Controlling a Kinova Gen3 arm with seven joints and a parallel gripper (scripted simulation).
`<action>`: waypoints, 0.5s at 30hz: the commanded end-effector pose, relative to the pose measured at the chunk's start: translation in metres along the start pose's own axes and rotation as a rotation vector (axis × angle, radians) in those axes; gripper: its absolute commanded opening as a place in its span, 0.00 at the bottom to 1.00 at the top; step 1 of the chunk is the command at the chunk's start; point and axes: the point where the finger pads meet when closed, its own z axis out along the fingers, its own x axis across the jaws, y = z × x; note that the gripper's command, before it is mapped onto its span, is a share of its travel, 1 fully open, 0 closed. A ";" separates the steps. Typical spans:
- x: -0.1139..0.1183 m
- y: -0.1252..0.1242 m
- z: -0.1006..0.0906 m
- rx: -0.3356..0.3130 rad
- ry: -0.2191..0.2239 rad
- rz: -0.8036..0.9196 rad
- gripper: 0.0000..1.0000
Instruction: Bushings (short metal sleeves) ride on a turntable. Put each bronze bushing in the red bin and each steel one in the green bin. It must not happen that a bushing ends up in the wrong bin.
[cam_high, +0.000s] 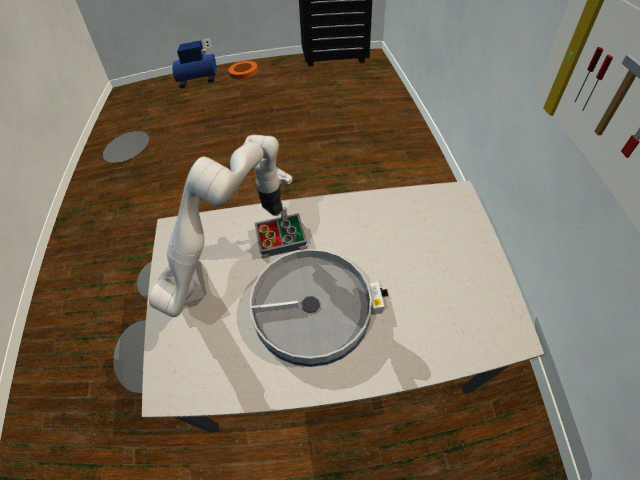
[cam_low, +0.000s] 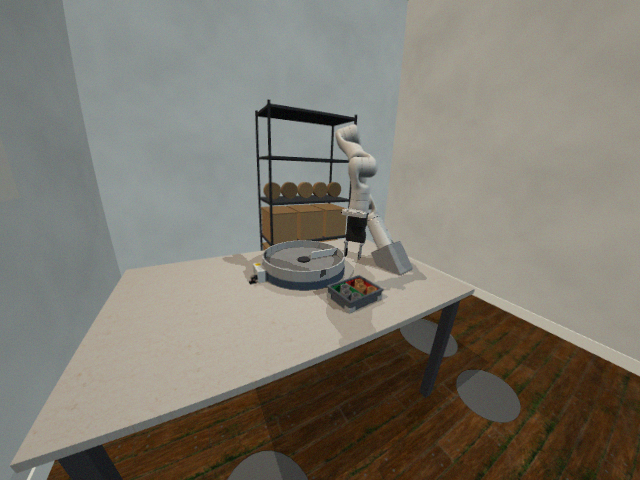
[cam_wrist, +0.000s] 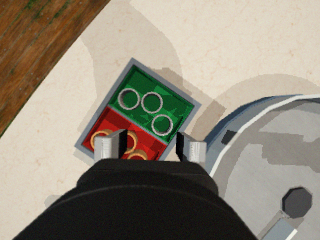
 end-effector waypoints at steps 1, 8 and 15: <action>-0.010 0.008 -0.014 0.015 -0.011 0.001 1.00; -0.010 0.008 -0.014 0.015 -0.011 0.001 1.00; -0.006 0.006 -0.011 0.015 -0.002 -0.006 1.00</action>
